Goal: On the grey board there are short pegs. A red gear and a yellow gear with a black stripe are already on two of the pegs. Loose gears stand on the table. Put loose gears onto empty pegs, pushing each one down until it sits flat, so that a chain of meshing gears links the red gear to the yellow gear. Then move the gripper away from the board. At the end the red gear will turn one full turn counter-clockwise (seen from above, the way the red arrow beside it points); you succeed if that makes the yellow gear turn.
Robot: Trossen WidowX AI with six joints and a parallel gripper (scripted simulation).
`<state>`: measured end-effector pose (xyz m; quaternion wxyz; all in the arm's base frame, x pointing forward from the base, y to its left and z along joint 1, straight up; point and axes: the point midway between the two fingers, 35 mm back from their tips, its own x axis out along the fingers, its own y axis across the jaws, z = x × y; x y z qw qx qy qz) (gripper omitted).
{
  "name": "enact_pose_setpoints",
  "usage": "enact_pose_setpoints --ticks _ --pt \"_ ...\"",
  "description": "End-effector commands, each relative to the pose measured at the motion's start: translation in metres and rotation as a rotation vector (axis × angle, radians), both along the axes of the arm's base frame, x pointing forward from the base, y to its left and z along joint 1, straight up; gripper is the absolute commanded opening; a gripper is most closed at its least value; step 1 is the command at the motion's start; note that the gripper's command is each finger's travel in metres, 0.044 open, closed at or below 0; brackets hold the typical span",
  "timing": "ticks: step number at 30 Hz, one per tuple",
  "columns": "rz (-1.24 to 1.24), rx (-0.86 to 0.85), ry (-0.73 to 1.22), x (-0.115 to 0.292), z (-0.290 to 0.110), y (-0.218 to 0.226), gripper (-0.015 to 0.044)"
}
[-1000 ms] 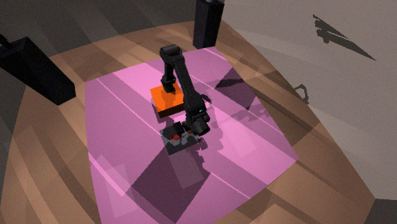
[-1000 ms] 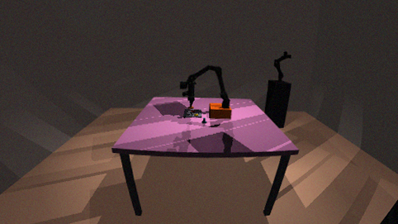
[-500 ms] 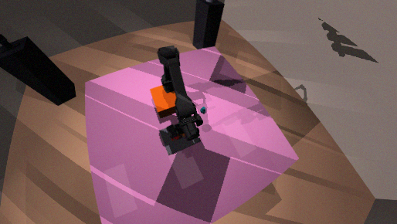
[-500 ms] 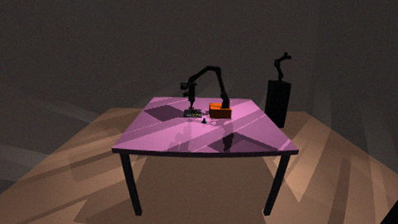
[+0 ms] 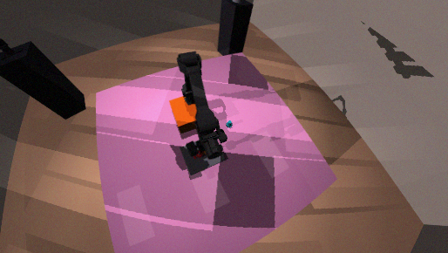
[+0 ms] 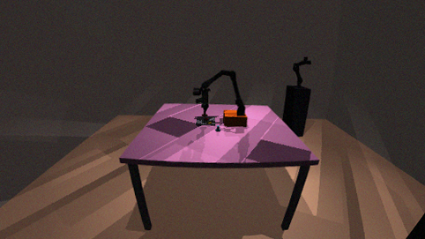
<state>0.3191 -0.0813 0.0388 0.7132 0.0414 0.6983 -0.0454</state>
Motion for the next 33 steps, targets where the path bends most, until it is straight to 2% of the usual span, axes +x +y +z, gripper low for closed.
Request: enact_pose_setpoints --ticks 1,11,23,33 --pt "0.004 -0.003 0.002 -0.001 0.000 -0.001 0.0000" --pt "0.017 -0.004 0.002 0.000 -0.001 -0.001 0.0000" --pt "0.169 -0.006 0.004 -0.001 -0.017 -0.001 0.0000" --pt "0.088 -0.005 0.003 0.000 -0.032 -0.001 0.0000"
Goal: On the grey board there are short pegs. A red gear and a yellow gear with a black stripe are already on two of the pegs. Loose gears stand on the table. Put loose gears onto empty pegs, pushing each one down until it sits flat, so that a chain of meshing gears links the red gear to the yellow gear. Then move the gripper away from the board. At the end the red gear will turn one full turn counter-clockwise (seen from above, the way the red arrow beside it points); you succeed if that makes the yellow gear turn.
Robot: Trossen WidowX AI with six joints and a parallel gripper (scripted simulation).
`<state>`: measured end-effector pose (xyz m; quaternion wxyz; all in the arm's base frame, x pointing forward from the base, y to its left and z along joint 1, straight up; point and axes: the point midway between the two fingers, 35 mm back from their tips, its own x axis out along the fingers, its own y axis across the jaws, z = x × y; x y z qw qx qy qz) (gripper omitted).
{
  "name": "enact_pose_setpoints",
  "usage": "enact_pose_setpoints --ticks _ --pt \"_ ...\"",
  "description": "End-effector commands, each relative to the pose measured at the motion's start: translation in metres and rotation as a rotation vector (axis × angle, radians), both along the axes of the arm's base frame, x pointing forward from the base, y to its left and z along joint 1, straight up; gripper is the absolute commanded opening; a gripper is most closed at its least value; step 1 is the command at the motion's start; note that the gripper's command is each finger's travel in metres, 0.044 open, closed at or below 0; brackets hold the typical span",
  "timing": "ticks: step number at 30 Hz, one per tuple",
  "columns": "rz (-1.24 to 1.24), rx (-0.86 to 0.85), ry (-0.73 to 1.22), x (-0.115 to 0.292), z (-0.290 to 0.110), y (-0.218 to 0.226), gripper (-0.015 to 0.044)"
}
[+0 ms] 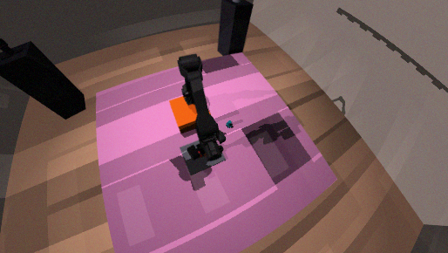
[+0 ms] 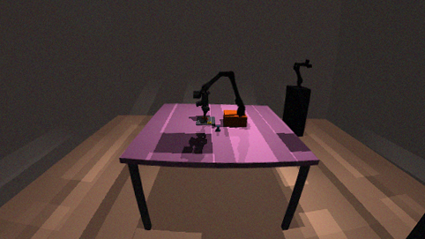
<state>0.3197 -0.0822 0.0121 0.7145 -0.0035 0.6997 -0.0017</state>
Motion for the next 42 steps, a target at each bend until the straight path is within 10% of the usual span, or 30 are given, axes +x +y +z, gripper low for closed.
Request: enact_pose_setpoints --ticks 1,15,42 --pt "-0.057 -0.002 0.002 0.000 -0.007 0.000 0.0000" --pt "-0.310 0.003 0.000 -0.001 -0.018 0.000 0.0000" --pt "0.054 -0.004 0.003 0.000 -0.023 -0.001 0.0000"
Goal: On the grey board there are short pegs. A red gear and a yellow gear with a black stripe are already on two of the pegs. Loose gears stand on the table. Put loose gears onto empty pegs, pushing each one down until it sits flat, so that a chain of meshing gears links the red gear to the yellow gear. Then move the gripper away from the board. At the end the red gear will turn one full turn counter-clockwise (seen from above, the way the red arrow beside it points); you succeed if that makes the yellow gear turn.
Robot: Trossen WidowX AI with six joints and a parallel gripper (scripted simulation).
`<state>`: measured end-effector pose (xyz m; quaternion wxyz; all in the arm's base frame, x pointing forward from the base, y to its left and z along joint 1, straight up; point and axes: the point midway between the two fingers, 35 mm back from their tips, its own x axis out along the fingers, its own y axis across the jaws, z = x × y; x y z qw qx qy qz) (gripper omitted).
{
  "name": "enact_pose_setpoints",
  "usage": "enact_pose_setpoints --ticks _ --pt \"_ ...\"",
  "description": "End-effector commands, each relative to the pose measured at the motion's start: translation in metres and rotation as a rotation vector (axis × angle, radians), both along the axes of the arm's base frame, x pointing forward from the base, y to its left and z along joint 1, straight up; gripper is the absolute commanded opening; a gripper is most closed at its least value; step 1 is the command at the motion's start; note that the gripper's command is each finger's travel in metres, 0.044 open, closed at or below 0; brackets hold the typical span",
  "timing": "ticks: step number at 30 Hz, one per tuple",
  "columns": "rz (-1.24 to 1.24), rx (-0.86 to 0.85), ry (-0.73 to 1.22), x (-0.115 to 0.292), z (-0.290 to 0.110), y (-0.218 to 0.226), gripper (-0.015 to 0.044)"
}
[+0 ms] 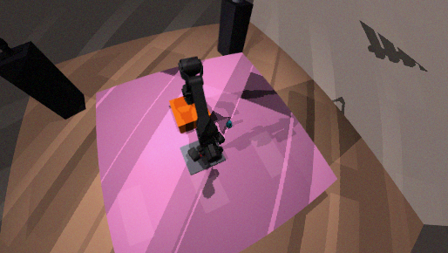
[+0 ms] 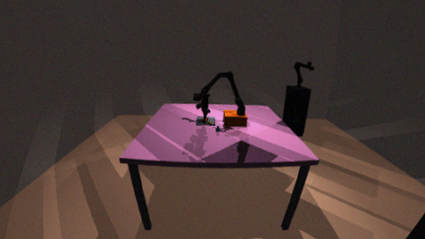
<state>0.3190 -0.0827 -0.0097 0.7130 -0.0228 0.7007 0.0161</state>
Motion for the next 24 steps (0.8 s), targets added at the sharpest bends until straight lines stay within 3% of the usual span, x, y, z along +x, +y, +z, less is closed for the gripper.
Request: enact_pose_setpoints --ticks 1,7,13,24 --pt "-0.008 -0.001 -0.001 0.001 -0.001 0.000 0.0000" --pt "-0.110 0.001 -0.002 0.001 -0.003 0.001 0.0000" --pt "-0.170 0.002 -0.002 0.001 0.002 0.000 0.0140" --pt "-0.174 0.002 -0.003 0.000 0.047 0.001 0.0140"
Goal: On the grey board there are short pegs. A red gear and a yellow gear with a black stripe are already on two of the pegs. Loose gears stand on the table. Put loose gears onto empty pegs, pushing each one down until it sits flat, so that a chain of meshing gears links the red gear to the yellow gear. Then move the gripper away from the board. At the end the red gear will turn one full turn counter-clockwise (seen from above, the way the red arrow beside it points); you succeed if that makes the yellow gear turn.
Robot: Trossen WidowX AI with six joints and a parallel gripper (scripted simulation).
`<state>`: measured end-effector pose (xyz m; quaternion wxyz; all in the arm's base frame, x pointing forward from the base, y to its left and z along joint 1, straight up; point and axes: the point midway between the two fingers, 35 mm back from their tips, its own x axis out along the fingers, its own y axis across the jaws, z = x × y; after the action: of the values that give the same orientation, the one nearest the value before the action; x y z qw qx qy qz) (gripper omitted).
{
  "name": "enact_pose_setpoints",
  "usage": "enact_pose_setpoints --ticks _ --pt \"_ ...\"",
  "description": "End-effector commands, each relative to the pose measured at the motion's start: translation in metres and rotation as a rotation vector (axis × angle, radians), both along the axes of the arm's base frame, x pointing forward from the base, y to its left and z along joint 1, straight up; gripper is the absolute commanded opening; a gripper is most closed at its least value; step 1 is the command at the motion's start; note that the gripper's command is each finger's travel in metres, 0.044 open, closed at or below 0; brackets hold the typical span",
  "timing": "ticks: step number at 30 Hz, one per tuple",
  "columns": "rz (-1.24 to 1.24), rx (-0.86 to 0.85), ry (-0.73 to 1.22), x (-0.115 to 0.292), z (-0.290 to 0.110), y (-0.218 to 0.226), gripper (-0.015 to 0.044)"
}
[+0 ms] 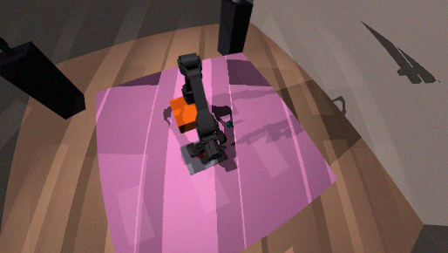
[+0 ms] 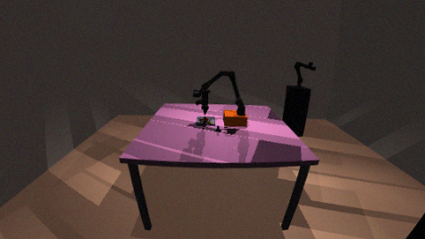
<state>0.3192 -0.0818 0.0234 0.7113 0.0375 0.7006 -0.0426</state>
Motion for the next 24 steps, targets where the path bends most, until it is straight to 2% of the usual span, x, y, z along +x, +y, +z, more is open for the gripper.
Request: enact_pose_setpoints --ticks 1,3,12,20,24 --pt "-0.006 -0.002 -0.004 0.000 0.014 0.000 0.0140" --pt "0.000 -0.001 -0.007 0.002 0.005 0.010 0.0193" --pt "-0.021 0.012 -0.007 -0.023 0.004 0.135 0.0429" --pt "0.005 0.016 0.001 -0.074 0.003 0.211 0.0440" --pt "0.011 0.016 0.002 -0.080 0.003 0.217 0.0440"
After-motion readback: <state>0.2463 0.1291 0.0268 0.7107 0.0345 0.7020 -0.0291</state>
